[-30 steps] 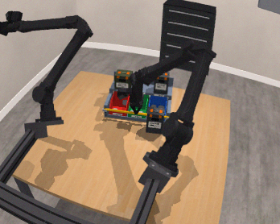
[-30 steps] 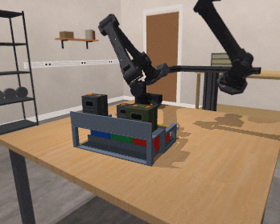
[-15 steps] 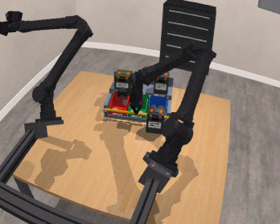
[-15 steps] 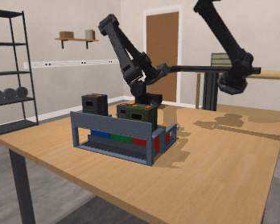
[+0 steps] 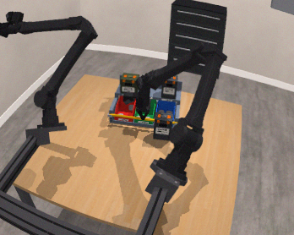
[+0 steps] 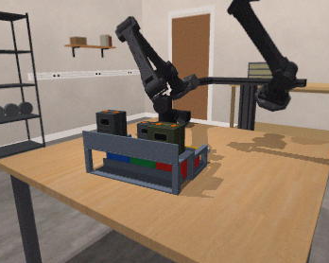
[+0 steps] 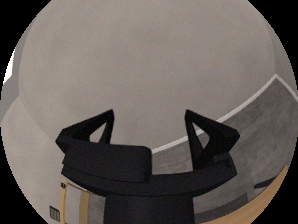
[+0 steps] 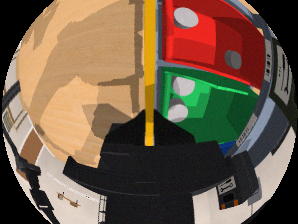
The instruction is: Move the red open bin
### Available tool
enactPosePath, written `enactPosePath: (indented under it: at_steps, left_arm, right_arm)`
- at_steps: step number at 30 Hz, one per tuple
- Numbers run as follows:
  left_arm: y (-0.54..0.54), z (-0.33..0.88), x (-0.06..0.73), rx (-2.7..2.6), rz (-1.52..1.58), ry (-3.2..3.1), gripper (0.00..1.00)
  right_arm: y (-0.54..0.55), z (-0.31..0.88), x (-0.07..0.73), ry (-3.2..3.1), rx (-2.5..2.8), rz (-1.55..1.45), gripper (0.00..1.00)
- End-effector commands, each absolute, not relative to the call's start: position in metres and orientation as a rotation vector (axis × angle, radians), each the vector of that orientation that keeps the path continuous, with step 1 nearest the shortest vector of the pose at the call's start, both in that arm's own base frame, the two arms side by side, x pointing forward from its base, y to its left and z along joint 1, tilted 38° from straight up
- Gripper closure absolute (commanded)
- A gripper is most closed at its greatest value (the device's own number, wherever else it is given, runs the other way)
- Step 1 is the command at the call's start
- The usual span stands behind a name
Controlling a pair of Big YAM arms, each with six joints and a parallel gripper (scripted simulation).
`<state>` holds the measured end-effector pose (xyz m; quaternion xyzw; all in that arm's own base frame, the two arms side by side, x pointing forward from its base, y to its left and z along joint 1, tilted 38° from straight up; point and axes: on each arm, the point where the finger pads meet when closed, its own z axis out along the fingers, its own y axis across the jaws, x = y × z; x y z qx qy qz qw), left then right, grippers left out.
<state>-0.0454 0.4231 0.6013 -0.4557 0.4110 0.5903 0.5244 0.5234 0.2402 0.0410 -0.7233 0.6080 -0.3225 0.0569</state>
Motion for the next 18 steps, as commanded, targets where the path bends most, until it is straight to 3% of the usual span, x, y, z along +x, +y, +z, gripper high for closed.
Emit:
enactPosePath:
  at_steps: [1, 18]
  left_arm:
    - [0.4090, 0.6388, -0.0484, -1.057, 1.435, 0.938, 0.00]
    - [0.4090, 0.6388, -0.0484, -1.057, 1.435, 0.938, 0.00]
  right_arm:
    - [0.2518, 0.0546, 0.5206, 1.819, -2.193, -0.980, 1.00]
    - [0.2540, 0.0570, 0.5206, 1.812, -2.192, -0.979, 1.00]
